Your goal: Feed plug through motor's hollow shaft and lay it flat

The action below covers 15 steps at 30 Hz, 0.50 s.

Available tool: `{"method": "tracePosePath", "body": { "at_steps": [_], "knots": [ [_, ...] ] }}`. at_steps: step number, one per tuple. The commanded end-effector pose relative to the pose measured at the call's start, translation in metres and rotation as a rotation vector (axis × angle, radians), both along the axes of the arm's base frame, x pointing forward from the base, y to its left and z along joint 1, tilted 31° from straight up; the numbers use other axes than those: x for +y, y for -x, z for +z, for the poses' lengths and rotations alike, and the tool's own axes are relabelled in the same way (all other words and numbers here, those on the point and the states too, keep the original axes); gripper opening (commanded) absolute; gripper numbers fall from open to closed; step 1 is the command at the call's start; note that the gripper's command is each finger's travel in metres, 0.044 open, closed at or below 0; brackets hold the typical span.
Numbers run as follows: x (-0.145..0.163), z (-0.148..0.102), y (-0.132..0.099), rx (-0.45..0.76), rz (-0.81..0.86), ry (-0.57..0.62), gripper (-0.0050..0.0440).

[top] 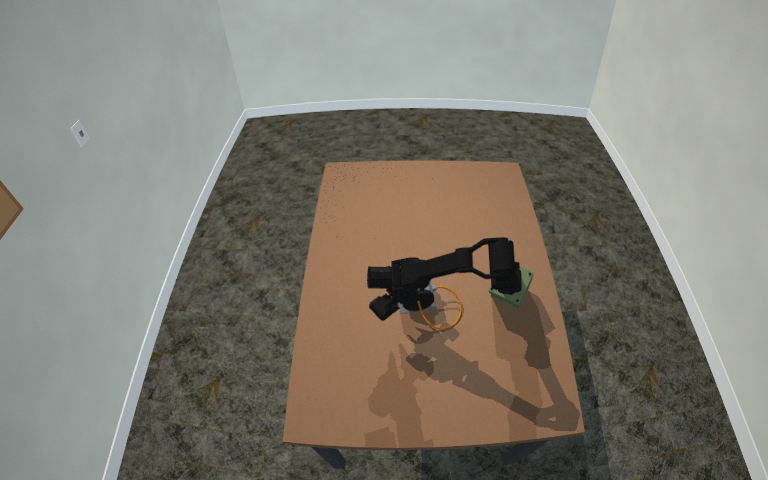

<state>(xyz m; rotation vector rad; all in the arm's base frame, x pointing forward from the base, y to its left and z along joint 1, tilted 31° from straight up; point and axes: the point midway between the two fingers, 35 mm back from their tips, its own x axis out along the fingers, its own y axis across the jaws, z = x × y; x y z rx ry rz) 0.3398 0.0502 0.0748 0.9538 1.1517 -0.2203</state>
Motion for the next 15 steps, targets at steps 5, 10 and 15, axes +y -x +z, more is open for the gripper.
{"method": "tracePosePath", "body": {
  "at_steps": [5, 10, 15],
  "knots": [
    [-0.015, -0.004, -0.008, -0.06, 0.236, 0.118, 0.016],
    [-0.03, -0.008, -0.013, -0.126, 0.481, 0.236, 0.016],
    [-0.042, -0.011, -0.016, -0.181, 0.682, 0.326, 0.016]
  ]
}}
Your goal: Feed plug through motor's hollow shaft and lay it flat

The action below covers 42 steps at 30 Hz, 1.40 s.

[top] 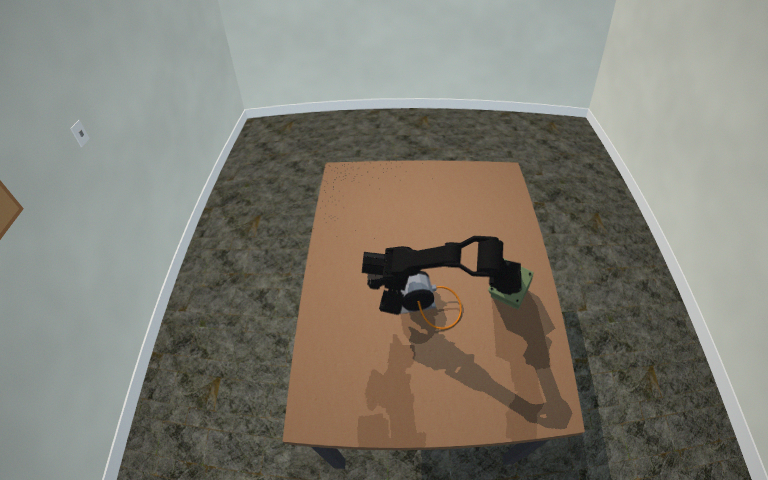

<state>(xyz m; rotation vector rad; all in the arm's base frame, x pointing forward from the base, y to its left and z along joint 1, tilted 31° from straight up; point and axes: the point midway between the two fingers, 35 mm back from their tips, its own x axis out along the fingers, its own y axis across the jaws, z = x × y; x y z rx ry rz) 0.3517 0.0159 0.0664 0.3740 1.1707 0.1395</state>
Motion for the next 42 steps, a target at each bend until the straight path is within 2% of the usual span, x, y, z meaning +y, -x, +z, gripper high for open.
{"method": "tracePosePath", "body": {
  "at_steps": [1, 5, 7, 9, 22, 24, 26, 33, 38, 42],
  "knots": [
    [-0.011, -0.003, -0.005, -0.041, 0.164, 0.067, 0.016],
    [-0.021, -0.005, -0.007, -0.085, 0.326, 0.135, 0.016],
    [-0.021, -0.005, -0.007, -0.085, 0.326, 0.135, 0.016],
    [-0.028, -0.007, -0.009, -0.122, 0.458, 0.187, 0.016],
    [-0.062, -0.017, -0.013, -0.279, 0.987, 0.379, 0.016],
    [-0.062, -0.017, -0.013, -0.279, 0.987, 0.379, 0.016],
    [-0.07, -0.019, -0.013, -0.322, 1.117, 0.424, 0.016],
    [-0.088, -0.026, -0.013, -0.422, 1.401, 0.51, 0.016],
    [-0.1, -0.039, -0.008, -0.503, 1.59, 0.524, 0.016],
    [-0.107, -0.051, -0.002, -0.552, 1.649, 0.49, 0.016]
  ]
}}
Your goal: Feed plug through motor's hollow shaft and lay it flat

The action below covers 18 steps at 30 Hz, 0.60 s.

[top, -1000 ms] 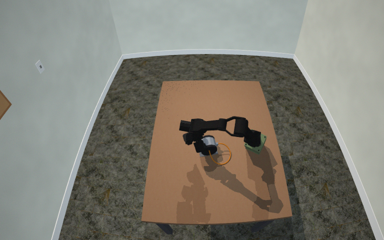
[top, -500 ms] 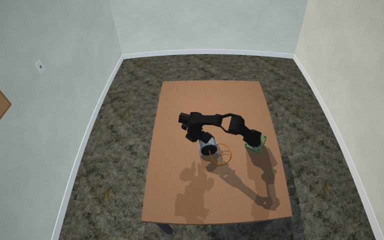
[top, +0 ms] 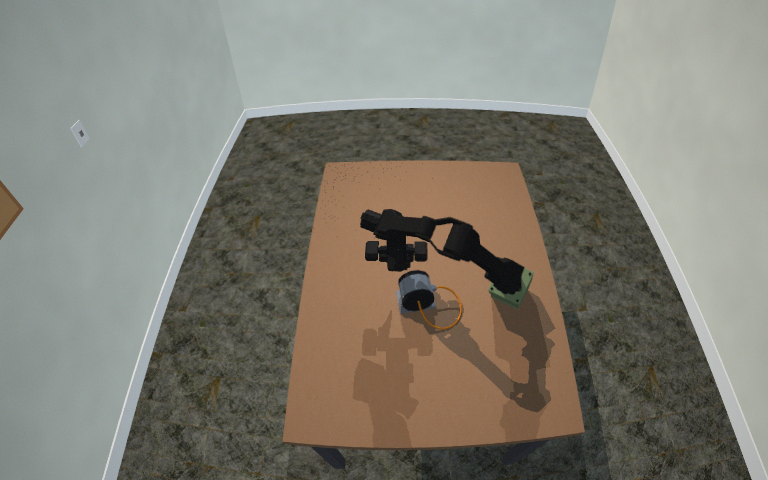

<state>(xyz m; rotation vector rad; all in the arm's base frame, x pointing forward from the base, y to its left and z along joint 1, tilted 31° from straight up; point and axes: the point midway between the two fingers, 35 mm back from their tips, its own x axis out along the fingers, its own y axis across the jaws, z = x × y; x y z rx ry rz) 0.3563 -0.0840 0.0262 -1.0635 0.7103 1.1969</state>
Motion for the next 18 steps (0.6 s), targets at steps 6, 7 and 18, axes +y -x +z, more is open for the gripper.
{"method": "tracePosePath", "body": {
  "at_steps": [6, 7, 18],
  "knots": [
    [-0.03, -0.049, 0.027, -0.047, 0.221, -0.177, 0.016],
    [-0.032, -0.051, 0.029, -0.056, 0.233, -0.186, 0.016],
    [-0.015, -0.051, 0.032, -0.06, 0.239, -0.189, 0.016]
  ]
}}
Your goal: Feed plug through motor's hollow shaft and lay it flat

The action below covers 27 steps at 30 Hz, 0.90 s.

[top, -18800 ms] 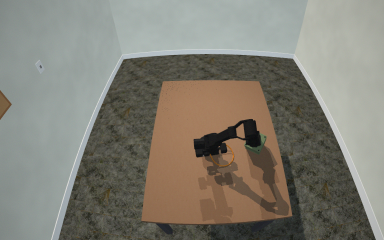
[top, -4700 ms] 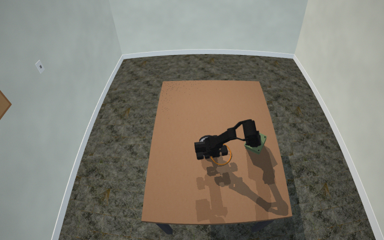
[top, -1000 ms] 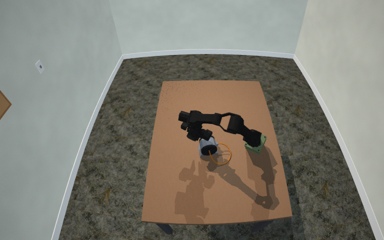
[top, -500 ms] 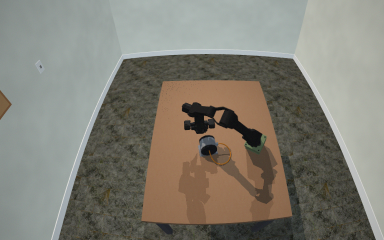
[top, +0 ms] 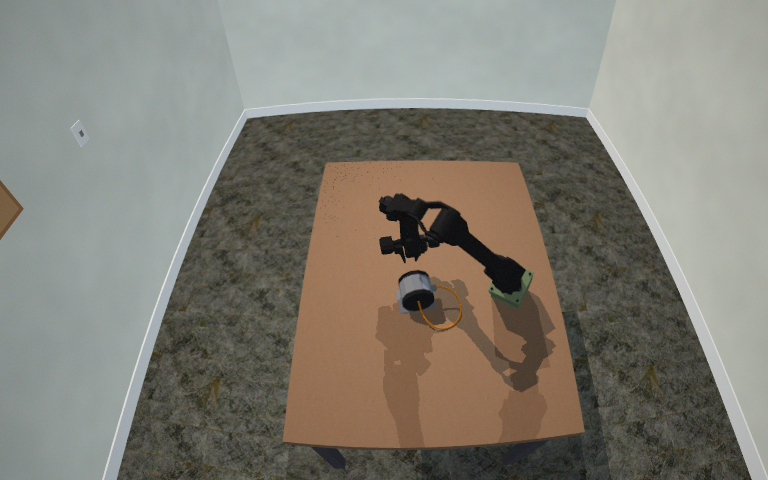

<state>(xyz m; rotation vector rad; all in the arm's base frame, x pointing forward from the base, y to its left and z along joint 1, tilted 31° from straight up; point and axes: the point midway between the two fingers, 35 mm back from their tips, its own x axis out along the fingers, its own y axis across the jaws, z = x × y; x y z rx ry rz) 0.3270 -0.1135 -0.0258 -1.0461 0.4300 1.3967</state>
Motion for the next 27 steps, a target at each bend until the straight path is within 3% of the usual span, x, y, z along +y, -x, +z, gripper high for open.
{"method": "tracePosePath", "body": {
  "at_steps": [1, 4, 26, 27],
  "knots": [
    [0.026, 0.002, 0.005, 0.0, 0.004, -0.008, 0.016],
    [0.043, 0.003, 0.009, 0.0, 0.004, -0.009, 0.016],
    [0.055, -0.007, 0.007, 0.0, 0.004, -0.009, 0.016],
    [0.053, -0.009, 0.007, 0.006, 0.01, -0.007, 0.0136]
  ]
}}
